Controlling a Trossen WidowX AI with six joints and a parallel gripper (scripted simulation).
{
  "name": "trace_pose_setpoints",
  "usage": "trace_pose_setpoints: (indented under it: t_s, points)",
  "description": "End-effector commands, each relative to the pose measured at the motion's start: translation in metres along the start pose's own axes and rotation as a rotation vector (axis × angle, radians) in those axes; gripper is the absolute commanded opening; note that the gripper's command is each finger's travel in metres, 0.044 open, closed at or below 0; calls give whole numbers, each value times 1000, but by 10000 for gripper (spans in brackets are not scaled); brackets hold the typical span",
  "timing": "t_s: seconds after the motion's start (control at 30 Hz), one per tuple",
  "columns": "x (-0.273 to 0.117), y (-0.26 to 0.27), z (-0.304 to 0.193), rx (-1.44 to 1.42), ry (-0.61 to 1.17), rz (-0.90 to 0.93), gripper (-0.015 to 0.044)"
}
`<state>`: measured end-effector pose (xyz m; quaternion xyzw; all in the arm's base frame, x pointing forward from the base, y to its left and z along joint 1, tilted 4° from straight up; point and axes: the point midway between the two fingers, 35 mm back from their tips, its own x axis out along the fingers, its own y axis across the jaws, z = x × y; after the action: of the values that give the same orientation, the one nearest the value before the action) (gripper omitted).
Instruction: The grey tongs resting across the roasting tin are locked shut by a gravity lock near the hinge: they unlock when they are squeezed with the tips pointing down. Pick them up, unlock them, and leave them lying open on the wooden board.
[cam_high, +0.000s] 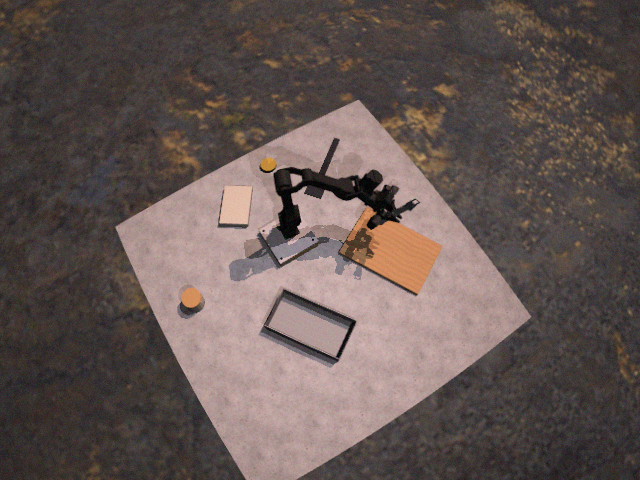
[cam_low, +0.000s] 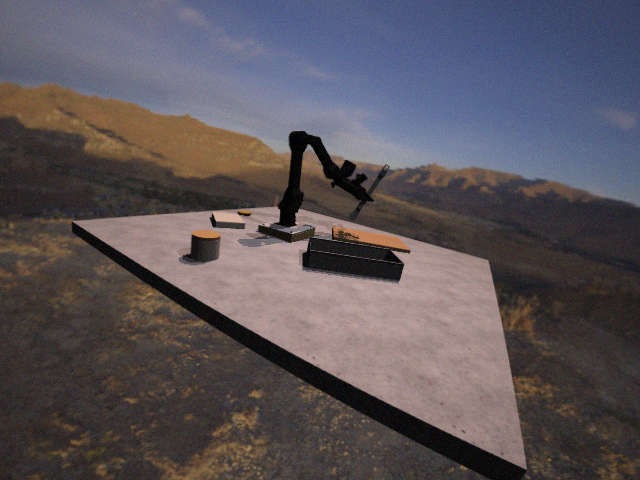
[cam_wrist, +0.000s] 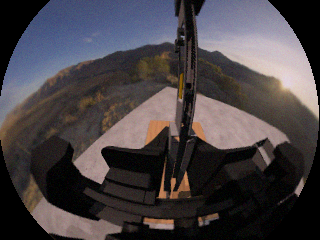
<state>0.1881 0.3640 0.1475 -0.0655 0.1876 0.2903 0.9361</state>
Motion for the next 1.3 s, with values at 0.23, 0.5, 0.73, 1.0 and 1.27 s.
trace_pose_setpoints:
  t_s: [0.23, 0.5, 0.73, 1.0, 1.27]
  points:
    - [-1, -1, 3, -1, -9, -3, -150]
    - [-1, -1, 3, -1, -9, -3, -150]
    - [-1, 0, 3, -1, -8, -3, -150]
    - [10, 6, 5, -25, 56, 2, -150]
    - [23, 13, 7, -50, 142, 10, -150]
